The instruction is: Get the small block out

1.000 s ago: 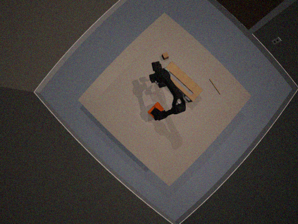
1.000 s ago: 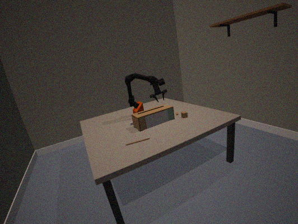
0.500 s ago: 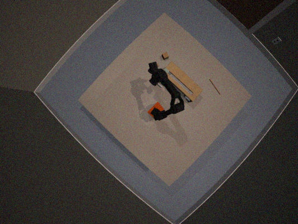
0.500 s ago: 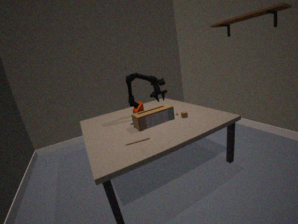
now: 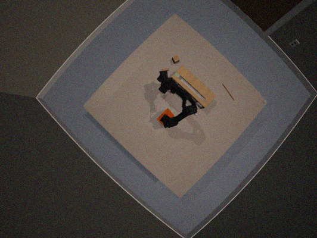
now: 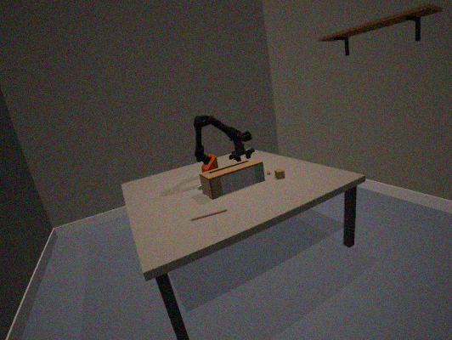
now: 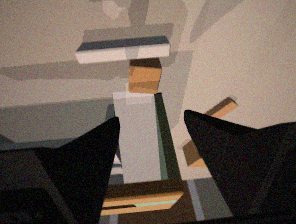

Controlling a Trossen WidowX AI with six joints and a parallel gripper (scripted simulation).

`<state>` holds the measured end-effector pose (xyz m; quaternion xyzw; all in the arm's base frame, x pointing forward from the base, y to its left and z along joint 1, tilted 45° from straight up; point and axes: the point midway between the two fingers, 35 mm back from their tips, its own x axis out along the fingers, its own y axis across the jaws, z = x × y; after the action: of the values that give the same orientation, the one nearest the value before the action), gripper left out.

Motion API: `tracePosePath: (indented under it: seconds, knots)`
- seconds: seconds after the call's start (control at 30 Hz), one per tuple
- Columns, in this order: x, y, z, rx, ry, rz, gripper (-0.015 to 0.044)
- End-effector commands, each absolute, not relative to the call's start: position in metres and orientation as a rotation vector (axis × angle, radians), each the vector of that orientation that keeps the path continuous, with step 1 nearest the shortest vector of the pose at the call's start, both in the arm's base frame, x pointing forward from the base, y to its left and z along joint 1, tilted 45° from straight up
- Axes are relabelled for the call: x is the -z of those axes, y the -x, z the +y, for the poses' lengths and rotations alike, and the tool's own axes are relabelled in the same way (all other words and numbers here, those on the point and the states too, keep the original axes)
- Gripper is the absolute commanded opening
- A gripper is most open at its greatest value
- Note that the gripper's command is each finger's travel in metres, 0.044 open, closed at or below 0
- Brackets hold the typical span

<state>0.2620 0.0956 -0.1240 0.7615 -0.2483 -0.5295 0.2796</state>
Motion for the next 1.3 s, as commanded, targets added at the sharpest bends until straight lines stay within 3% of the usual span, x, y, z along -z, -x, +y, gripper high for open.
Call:
tracePosePath:
  seconds: [0.0, 1.27]
  knots:
    - [0.129, -0.261, 0.089, 1.408, -2.048, -0.66, 0.0285]
    - [0.17, -0.259, 0.046, 1.406, -2.046, -0.662, 0.0285]
